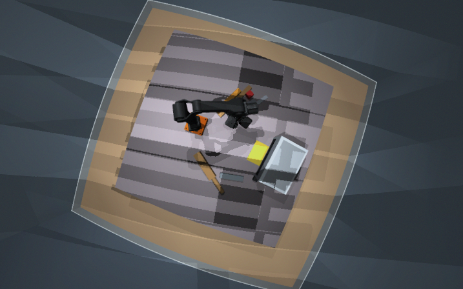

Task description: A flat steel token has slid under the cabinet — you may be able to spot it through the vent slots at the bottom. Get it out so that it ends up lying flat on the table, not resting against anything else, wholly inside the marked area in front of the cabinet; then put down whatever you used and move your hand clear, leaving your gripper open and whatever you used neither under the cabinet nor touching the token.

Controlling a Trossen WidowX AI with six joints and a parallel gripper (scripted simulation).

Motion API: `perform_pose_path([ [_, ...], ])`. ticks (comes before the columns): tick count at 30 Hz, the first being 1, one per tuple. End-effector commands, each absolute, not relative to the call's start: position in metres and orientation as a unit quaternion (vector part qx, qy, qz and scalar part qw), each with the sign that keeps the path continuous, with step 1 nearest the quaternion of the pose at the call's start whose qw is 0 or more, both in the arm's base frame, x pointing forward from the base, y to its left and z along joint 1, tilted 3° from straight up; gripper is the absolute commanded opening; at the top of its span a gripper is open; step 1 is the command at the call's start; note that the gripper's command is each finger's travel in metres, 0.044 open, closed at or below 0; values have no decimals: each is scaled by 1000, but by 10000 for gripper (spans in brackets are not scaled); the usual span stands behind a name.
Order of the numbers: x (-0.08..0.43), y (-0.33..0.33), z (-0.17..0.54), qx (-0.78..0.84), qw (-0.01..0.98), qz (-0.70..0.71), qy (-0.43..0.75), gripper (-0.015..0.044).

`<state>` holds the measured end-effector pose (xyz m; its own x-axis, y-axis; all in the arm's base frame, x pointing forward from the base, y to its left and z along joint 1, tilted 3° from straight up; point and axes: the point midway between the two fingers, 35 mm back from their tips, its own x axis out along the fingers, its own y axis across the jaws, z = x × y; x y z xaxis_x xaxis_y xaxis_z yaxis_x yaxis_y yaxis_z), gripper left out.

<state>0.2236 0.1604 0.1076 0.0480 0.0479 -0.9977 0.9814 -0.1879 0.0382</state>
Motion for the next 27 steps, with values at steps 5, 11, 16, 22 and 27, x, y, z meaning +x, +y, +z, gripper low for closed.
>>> perform_pose_path([
  [5, 223, 161, 108, 553, 466, -505, 472, 270],
  [11, 223, 161, 108, 541, 479, -494, 484, 270],
  [16, 223, 161, 108, 532, 489, -484, 493, 270],
  [22, 223, 161, 108, 520, 502, -472, 505, 270],
  [27, 223, 160, 108, 510, 512, -462, 514, 270],
])
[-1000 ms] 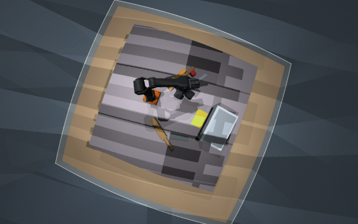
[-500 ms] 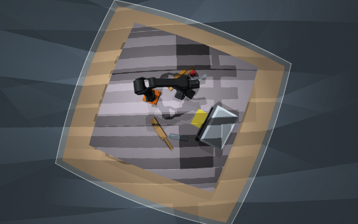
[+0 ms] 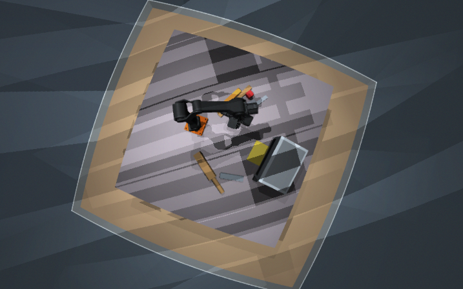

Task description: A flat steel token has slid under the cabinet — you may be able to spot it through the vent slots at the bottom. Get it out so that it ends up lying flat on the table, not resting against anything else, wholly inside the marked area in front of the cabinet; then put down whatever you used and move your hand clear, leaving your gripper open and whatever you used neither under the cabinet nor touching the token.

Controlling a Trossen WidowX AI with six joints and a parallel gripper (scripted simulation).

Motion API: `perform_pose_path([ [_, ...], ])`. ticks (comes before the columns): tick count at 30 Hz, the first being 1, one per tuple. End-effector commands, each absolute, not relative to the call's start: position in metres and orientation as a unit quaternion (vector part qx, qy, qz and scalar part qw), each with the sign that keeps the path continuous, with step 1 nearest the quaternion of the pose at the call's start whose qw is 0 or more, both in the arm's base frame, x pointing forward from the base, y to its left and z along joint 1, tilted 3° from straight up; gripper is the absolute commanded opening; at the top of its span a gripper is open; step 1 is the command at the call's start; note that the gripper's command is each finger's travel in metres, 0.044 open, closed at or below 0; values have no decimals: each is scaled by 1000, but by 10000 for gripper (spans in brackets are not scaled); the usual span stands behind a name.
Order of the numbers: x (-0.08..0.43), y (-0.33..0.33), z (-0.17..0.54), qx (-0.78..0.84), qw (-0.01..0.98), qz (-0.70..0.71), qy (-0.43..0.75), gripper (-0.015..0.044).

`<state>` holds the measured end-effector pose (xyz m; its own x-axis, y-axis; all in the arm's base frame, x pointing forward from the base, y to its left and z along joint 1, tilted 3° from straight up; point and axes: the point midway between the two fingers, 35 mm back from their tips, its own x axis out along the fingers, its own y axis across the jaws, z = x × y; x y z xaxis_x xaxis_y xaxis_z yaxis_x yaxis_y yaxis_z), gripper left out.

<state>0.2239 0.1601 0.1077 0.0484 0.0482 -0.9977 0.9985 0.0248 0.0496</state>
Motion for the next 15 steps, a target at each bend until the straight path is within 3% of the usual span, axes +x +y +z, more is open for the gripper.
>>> perform_pose_path([
  [1, 223, 160, 108, 508, 514, -460, 516, 270],
  [15, 224, 160, 108, 479, 542, -431, 540, 270],
])
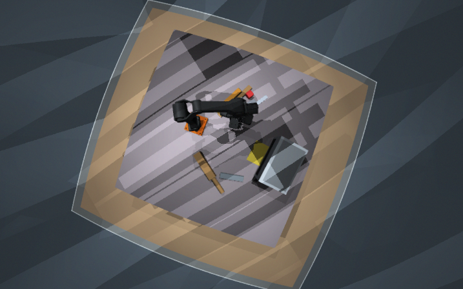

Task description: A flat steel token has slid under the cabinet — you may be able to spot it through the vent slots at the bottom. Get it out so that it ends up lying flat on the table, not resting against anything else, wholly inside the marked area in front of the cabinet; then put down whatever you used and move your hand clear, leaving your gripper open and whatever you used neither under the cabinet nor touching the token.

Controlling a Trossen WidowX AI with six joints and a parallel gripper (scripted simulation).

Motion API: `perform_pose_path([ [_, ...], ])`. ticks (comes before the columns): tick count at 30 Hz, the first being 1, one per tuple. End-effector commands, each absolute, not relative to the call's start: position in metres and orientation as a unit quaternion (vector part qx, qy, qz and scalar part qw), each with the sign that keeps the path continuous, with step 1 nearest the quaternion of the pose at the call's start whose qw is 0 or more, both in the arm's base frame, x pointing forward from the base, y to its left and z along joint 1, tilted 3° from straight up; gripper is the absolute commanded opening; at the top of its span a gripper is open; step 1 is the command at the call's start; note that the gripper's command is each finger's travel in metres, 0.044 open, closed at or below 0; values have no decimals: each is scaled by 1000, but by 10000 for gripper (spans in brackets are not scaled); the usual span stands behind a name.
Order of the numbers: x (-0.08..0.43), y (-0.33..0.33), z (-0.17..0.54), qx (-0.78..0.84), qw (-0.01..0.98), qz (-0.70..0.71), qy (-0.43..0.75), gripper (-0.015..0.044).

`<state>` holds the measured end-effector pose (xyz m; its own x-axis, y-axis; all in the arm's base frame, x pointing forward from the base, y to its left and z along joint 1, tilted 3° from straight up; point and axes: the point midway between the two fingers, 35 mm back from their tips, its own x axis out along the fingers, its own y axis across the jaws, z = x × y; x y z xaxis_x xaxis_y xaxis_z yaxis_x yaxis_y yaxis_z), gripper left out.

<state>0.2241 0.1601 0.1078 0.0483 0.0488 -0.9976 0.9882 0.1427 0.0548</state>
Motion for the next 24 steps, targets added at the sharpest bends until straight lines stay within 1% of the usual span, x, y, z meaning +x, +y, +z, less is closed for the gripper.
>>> perform_pose_path([
  [1, 224, 160, 108, 477, 543, -428, 542, 270],
  [24, 224, 160, 108, 425, 585, -377, 579, 270],
])
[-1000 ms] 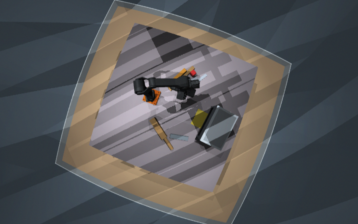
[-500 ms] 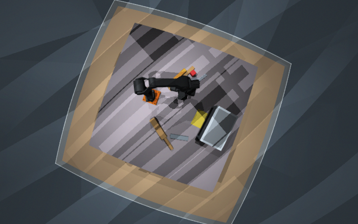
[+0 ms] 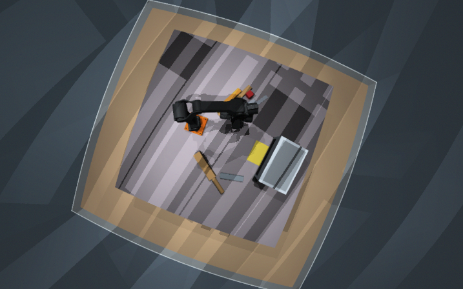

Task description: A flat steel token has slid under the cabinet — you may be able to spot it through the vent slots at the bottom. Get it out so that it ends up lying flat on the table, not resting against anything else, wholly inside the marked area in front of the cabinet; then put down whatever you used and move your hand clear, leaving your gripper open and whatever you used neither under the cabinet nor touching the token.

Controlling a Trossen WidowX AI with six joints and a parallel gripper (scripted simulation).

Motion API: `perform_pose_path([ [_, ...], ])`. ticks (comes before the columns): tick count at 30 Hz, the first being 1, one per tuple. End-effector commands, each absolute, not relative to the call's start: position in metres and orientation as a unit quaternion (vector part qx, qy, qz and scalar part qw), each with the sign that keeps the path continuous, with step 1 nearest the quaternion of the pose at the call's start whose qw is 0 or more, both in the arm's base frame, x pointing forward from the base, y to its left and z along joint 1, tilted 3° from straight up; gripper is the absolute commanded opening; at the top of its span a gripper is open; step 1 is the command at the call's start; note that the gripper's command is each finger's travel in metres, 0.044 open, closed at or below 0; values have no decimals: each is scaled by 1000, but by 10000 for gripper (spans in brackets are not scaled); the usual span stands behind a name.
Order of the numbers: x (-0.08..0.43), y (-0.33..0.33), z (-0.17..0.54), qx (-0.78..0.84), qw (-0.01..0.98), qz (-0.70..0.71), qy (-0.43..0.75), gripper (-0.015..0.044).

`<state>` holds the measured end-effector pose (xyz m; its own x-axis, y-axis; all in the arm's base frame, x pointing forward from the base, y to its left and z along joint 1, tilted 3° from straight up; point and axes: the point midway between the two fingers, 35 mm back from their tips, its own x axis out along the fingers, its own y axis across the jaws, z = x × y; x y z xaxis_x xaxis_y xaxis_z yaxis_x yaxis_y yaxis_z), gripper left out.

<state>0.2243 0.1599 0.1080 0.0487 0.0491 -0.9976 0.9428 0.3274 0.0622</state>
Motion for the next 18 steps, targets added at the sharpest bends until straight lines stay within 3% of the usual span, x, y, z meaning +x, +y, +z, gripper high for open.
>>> perform_pose_path([
  [1, 224, 160, 108, 423, 586, -375, 580, 270],
  [18, 224, 160, 108, 382, 613, -335, 604, 270],
])
